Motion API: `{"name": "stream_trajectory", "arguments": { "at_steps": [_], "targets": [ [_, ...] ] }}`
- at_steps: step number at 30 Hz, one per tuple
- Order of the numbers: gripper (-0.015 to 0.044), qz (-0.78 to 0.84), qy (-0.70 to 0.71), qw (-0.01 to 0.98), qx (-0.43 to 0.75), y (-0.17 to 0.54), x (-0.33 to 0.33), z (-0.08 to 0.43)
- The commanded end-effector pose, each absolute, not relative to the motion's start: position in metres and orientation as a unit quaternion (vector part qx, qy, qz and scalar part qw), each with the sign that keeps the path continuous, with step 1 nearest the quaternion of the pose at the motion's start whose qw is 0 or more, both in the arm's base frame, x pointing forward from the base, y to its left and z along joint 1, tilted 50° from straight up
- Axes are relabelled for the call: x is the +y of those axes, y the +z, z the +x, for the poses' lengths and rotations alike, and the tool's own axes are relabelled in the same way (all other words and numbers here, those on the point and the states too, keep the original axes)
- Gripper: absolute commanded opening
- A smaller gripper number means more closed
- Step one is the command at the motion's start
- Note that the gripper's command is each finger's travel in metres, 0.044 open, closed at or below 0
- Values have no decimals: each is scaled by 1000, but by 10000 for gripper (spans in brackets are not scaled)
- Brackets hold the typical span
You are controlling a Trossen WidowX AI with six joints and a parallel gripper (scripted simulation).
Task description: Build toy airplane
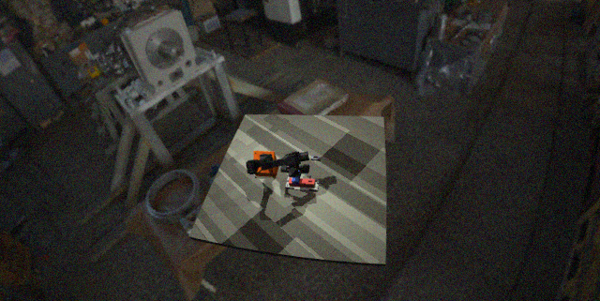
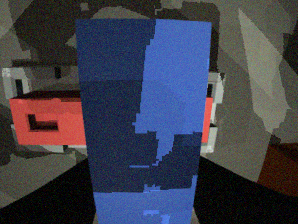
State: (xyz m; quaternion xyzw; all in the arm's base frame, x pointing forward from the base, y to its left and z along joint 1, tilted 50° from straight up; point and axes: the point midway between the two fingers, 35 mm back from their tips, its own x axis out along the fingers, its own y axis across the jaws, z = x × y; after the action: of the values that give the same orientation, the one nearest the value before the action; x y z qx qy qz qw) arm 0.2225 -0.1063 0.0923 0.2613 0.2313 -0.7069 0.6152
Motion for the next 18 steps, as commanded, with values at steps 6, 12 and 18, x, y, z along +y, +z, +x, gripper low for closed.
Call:
{"name": "stream_trajectory", "arguments": {
  "at_steps": [6,12,18],
  "targets": [
    [195,262,-708,616,227,93,-107,222],
    [195,262,-708,616,227,93,-108,222],
    [195,262,-708,616,227,86,-115,222]
  ]
}}
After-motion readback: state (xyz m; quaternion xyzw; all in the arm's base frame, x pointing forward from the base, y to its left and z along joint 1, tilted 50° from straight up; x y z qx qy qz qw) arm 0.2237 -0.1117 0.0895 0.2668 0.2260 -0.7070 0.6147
